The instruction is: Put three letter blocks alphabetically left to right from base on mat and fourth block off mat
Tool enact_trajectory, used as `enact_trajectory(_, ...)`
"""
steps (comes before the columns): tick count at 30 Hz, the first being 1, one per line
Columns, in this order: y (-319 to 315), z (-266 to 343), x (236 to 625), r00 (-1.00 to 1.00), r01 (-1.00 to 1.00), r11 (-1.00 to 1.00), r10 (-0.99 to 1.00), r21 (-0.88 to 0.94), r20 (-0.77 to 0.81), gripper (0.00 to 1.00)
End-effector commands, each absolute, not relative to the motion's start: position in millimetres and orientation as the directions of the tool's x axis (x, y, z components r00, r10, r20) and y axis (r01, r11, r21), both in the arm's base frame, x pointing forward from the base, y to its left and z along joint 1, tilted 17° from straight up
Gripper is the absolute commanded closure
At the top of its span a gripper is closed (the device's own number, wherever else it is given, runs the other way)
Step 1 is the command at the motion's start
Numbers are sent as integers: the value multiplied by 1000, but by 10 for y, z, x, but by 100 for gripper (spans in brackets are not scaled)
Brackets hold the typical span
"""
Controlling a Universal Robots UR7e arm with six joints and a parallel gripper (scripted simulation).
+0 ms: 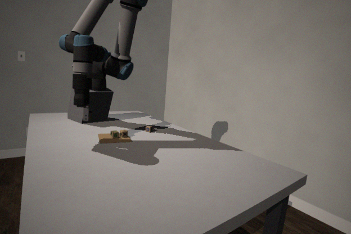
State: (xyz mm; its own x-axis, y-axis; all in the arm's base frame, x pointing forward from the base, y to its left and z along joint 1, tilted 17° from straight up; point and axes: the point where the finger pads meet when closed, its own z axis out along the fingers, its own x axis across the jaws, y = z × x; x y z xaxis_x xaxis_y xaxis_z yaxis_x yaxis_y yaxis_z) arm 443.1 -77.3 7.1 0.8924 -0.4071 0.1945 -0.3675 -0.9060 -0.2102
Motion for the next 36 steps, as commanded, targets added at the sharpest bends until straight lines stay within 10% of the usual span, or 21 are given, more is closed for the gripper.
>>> enact_trajectory(1, -552, 88, 4349, 935, -240, -954, -277, -180, 223, 43)
enact_trajectory(36, 9, 97, 4064, 956, 124, -989, 96, -85, 276, 43)
